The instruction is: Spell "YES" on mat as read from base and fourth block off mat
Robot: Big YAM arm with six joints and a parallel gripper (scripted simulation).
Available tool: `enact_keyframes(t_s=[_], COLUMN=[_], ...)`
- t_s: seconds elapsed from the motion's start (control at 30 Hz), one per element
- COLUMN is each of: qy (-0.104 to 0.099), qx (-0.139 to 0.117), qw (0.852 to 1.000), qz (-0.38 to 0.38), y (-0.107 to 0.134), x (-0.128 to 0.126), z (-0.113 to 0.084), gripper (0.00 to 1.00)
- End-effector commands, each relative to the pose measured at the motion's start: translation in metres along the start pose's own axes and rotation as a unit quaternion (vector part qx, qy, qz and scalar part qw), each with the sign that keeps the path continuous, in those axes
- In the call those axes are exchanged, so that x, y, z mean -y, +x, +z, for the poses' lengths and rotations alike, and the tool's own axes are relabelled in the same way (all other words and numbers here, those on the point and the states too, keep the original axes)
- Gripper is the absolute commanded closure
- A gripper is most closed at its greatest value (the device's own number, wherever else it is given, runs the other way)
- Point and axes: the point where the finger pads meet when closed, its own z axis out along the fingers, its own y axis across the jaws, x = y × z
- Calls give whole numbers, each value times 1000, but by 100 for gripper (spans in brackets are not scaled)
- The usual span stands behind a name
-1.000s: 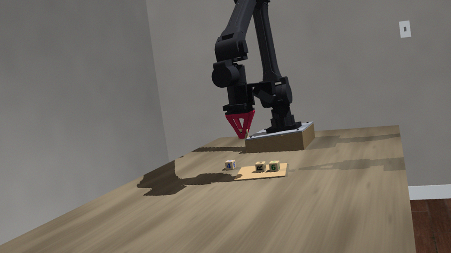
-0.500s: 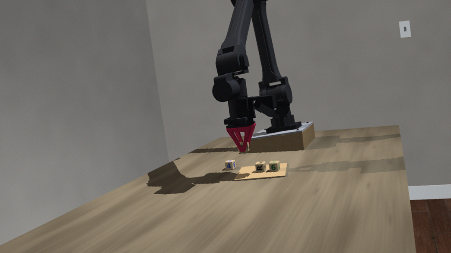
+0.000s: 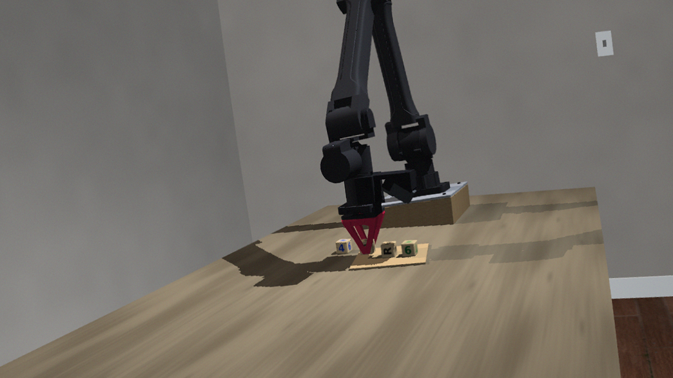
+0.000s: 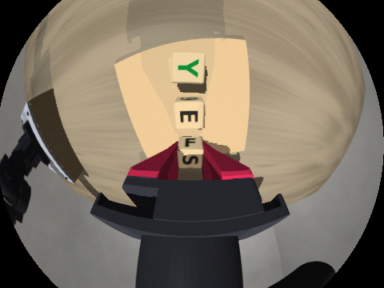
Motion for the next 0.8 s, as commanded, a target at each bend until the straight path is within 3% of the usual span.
enact_keyframes(t_s=[0.0, 0.17, 0.77], qy=[5, 17, 16], qx=[2, 1, 1], qw=[1000, 1000, 1000], qz=[-3, -1, -1], y=[2, 3, 3], x=[2, 8, 7], z=[6, -2, -1], gripper=[79, 79, 79])
